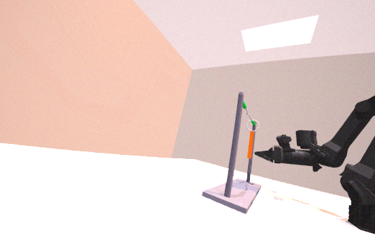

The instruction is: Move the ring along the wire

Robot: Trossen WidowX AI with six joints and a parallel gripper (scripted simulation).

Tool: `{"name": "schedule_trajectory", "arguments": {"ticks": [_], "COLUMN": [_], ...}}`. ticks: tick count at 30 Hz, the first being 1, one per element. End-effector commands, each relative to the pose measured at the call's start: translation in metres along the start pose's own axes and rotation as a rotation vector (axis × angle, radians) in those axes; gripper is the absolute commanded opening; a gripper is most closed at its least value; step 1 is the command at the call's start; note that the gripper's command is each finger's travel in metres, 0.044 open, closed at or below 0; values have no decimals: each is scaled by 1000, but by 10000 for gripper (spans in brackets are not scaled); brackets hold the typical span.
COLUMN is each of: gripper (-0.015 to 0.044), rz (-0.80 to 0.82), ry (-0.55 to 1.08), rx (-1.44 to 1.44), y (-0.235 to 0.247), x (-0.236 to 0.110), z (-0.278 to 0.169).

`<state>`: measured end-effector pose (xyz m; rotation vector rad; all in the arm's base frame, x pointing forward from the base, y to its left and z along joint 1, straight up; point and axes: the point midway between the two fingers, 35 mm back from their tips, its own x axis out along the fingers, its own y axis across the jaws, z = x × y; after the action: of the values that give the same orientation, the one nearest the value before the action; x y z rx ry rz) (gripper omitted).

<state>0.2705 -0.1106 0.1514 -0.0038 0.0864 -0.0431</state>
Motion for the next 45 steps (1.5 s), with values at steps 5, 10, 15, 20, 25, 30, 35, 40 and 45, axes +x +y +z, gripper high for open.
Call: {"name": "schedule_trajectory", "arguments": {"ticks": [5,10,15,20,25,30,35,40,45], "gripper": [160,160,160,160,160,160,160,160,160], "rz": [-2,-2,-2,-2,-2,-2,-2,-2,-2], "ry": [-11,-11,-12,-13,-14,-15,-15,-15,-15], "rx": [-4,-4,-4,-4,-4,-3,-3,-3,-3], "y": [-2,-2,-2,-2,-1,0,1,1,1], "x": [13,21,28,36,44,52,56,56,56], "z": [5,5,5,5,4,3,2,2,2]}}
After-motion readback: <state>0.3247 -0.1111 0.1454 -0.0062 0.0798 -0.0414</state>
